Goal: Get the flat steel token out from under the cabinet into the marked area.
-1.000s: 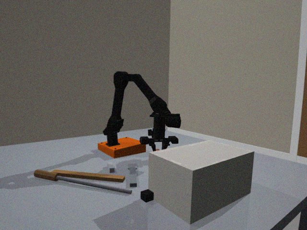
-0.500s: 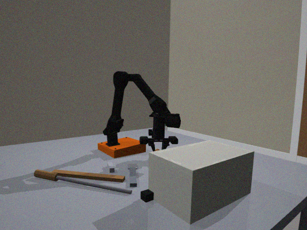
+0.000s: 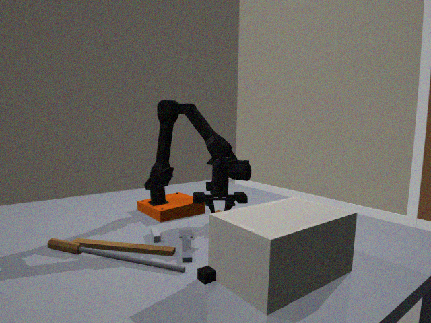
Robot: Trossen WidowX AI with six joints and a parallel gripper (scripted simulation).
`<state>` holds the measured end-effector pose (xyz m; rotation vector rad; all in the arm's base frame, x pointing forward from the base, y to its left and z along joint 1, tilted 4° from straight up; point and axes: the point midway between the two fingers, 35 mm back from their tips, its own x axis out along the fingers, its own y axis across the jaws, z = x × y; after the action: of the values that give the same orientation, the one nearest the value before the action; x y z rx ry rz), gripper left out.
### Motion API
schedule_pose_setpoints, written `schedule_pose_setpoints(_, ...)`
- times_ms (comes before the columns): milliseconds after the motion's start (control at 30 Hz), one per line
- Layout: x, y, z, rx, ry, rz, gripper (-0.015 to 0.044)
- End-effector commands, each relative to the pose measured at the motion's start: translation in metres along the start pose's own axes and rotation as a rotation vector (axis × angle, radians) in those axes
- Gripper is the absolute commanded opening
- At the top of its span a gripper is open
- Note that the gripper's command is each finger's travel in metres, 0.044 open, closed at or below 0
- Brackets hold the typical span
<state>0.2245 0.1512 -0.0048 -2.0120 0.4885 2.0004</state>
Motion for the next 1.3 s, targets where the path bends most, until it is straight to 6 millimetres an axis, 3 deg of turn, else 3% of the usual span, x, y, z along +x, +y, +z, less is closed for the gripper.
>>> schedule_pose_setpoints(0, -0.001, 0.004, -0.004, 0.003, 0.005, -0.003, 0.0)
schedule_pose_setpoints(1267, -0.001, 0.033, -0.034, 0.01, 0.007, 0.0, 0.0)
